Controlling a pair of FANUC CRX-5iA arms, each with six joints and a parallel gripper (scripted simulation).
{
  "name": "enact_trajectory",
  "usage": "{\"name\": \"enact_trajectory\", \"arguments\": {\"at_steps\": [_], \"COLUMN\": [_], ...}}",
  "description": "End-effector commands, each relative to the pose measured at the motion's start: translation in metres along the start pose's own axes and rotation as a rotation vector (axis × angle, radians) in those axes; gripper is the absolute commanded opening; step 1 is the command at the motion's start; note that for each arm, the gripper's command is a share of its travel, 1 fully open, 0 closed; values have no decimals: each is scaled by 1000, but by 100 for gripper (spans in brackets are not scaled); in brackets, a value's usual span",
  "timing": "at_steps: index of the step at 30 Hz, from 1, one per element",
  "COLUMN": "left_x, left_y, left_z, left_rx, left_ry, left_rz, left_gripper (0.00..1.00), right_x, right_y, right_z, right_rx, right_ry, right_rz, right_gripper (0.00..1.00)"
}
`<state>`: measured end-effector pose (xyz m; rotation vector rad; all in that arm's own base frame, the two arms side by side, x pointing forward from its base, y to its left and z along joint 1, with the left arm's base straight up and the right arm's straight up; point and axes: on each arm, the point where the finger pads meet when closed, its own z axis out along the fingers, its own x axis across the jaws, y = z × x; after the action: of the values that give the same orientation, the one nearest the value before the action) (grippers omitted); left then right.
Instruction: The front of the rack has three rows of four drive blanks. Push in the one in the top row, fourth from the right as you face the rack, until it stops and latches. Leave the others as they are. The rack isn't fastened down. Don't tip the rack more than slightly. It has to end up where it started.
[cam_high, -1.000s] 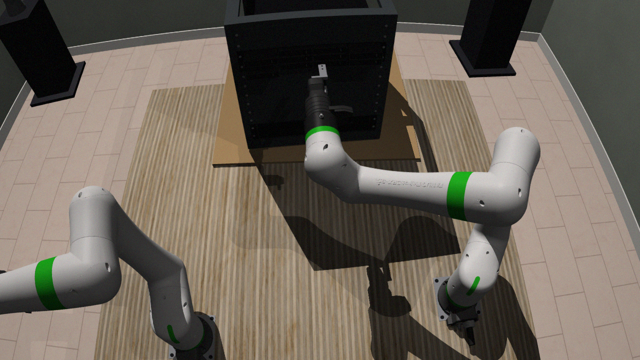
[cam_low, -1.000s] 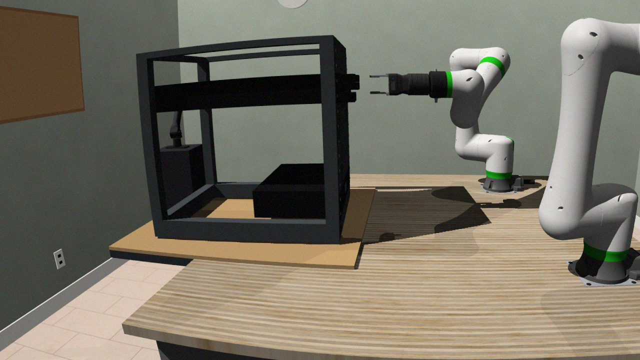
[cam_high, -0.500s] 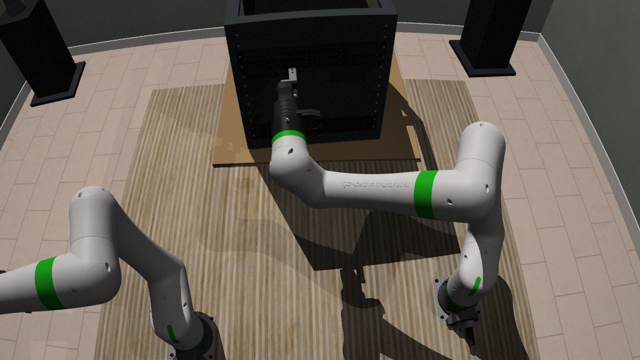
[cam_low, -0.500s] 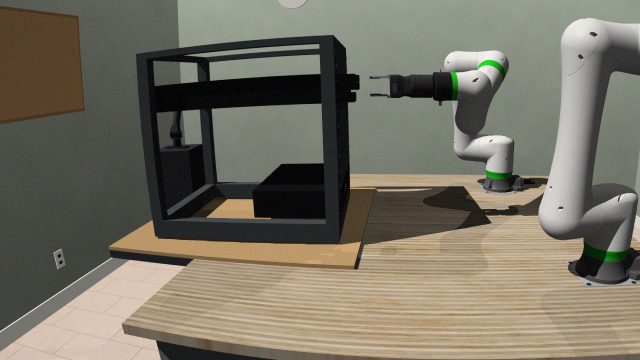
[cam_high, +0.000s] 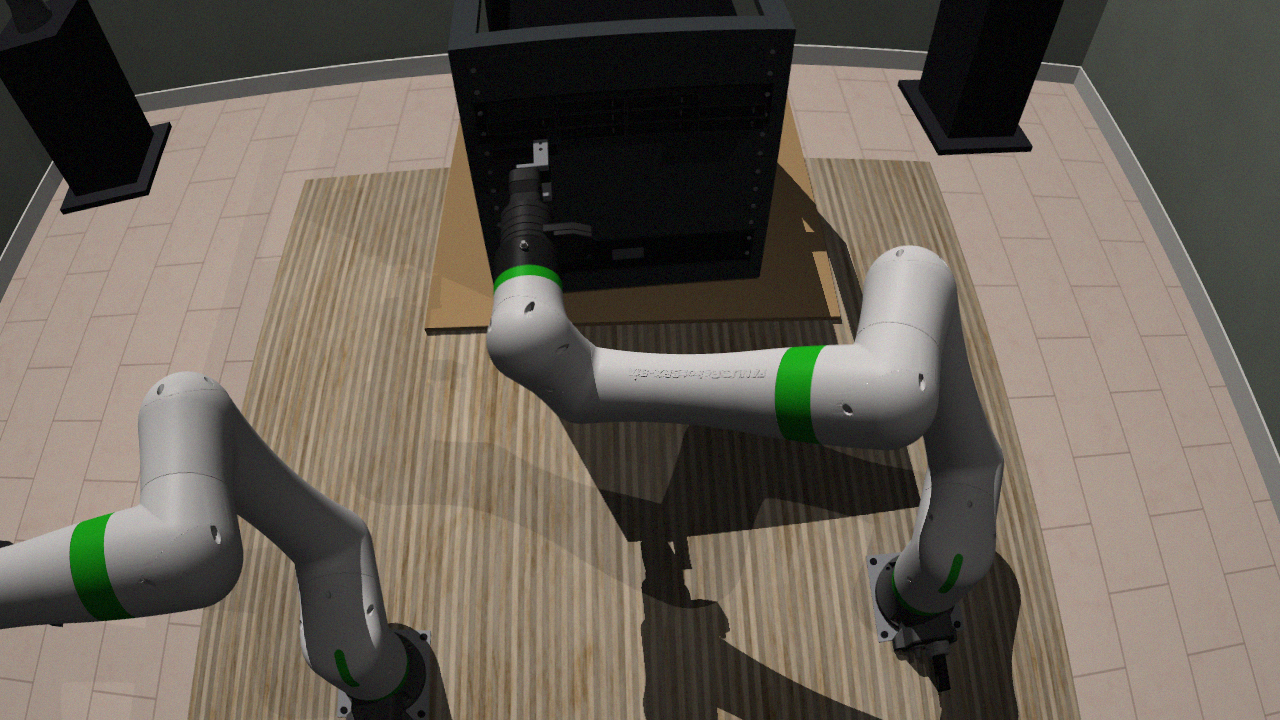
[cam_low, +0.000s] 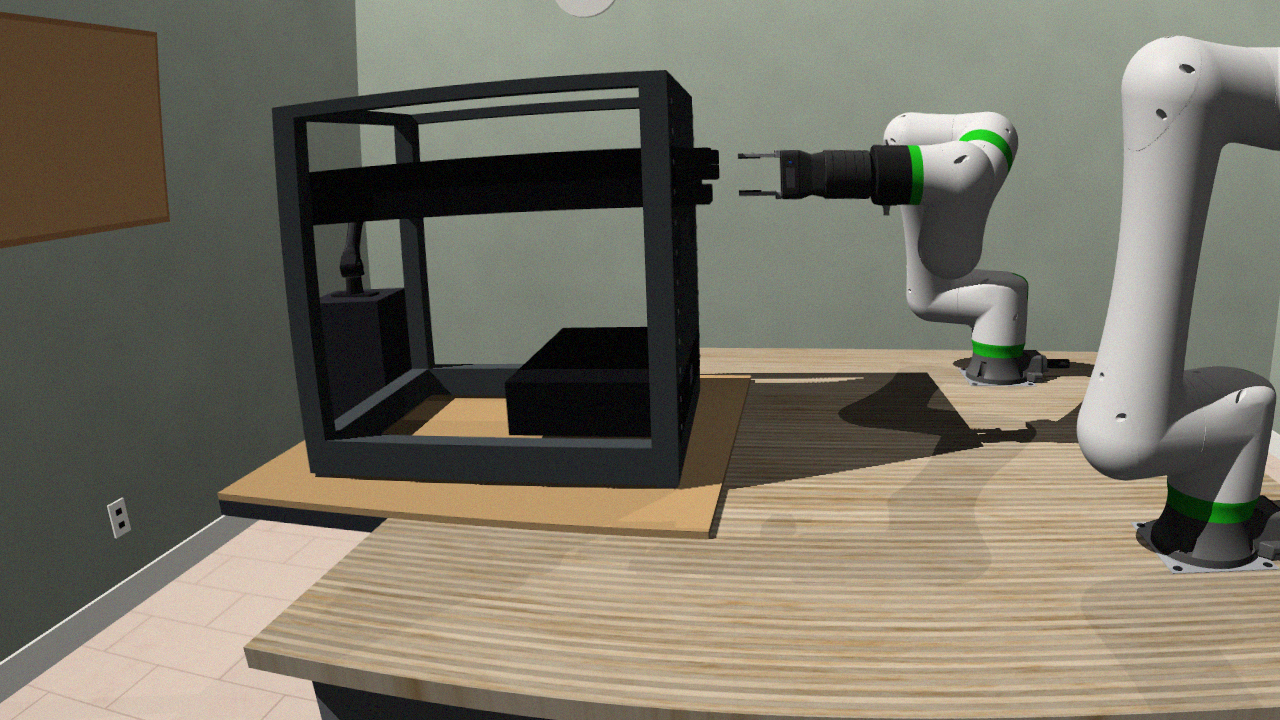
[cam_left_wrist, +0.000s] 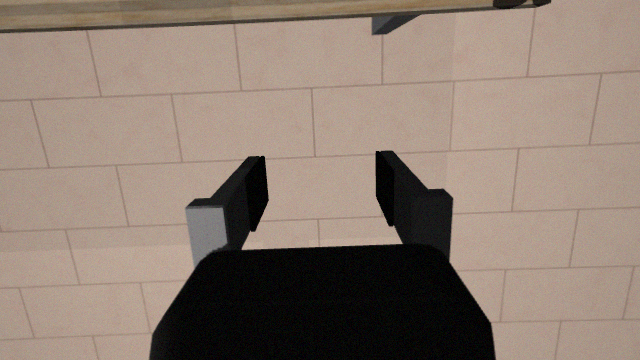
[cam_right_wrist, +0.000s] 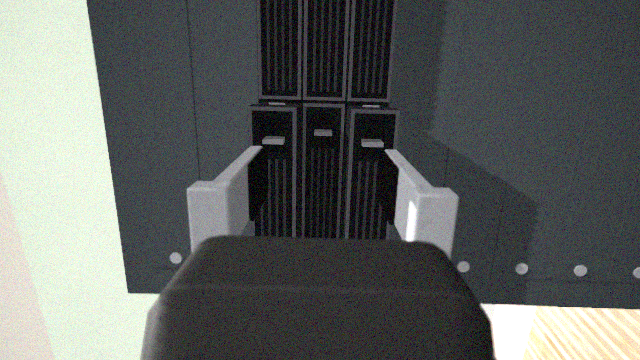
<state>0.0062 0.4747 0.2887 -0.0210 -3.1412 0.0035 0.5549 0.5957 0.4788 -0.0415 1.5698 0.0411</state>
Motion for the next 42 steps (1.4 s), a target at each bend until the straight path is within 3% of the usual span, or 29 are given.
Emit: {"name": "enact_trajectory", "arguments": {"at_steps": [1, 16, 42], "left_x": [0, 0, 0], "left_y": [0, 0, 0], "left_z": [-1, -1, -1], "left_rx": [-2, -2, -2], "left_ry": [0, 0, 0], "left_rz": [0, 0, 0], "left_gripper": [100, 100, 100], "right_x": [-2, -1, -1], "right_y": [10, 40, 44], "right_z": [1, 1, 1], "right_rx": [3, 3, 3], "right_ry": [-1, -1, -1], "right_rz": [2, 2, 2], "right_gripper": [100, 100, 100]}}
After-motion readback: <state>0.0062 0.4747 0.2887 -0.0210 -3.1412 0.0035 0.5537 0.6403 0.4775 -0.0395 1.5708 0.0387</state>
